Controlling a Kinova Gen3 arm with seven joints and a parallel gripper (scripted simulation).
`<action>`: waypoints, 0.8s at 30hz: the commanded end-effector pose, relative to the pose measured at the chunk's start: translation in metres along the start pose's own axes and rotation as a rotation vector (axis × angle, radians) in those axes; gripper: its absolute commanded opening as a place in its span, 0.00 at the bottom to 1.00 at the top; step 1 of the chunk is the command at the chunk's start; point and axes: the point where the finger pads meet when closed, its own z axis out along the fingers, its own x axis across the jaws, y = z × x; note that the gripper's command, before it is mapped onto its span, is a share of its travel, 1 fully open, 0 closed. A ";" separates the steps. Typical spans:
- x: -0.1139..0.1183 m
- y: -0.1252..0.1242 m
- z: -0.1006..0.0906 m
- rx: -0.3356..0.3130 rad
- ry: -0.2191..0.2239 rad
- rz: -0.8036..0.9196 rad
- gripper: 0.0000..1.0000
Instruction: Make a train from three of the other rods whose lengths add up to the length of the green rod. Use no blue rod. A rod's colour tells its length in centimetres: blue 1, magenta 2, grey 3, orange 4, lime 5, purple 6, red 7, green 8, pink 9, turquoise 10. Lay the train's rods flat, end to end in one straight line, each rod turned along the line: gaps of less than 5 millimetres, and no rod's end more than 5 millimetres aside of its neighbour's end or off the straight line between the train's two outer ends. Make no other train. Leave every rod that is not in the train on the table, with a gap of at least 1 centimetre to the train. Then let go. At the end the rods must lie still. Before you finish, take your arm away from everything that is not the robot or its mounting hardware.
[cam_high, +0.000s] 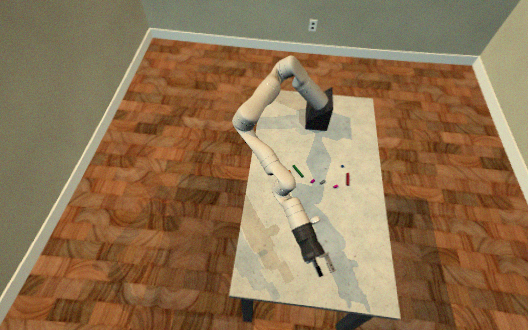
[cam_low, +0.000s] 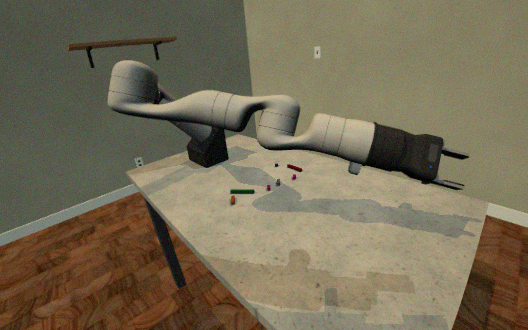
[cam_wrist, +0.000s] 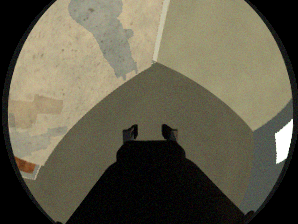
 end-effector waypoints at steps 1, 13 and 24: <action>0.002 0.002 0.000 -0.002 0.002 -0.001 1.00; 0.002 0.002 0.000 -0.002 0.002 -0.001 1.00; 0.003 0.001 0.000 -0.003 0.003 0.007 1.00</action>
